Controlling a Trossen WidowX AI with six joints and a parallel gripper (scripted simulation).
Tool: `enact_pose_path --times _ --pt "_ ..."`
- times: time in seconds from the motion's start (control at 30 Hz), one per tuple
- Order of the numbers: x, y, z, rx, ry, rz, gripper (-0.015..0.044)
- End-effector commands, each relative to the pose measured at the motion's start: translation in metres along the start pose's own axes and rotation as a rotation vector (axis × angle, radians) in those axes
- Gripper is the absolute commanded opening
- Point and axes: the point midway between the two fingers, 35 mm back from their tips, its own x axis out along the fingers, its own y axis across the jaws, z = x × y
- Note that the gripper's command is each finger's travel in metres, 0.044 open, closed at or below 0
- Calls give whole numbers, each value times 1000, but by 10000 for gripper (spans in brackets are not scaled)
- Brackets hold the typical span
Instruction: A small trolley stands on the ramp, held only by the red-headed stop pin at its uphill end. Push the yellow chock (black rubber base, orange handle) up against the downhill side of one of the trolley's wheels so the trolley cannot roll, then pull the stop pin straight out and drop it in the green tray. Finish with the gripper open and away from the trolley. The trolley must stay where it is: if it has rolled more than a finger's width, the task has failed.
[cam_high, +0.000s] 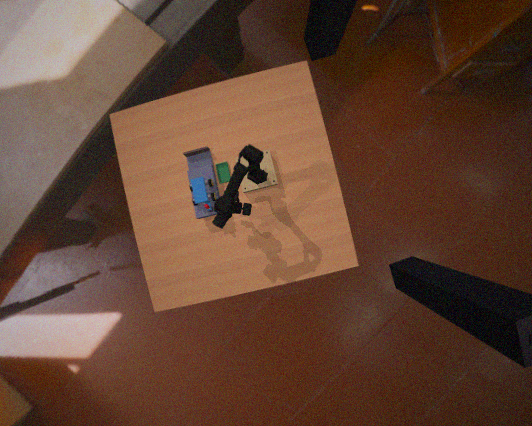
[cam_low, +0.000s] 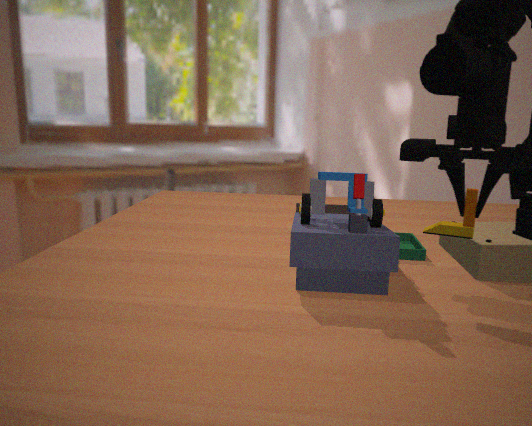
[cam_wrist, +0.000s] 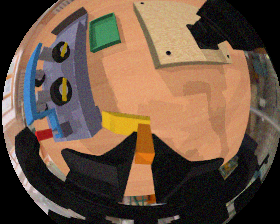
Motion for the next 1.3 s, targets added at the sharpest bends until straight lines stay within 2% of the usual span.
enact_pose_path --times 0.0,0.5,0.73,1.27 --pt "-15 2 -2 5 15 11 0" --pt "-56 6 -7 5 16 11 0" --pt "-57 7 -7 0 16 11 0" --pt "-58 7 -7 -513 15 13 0"
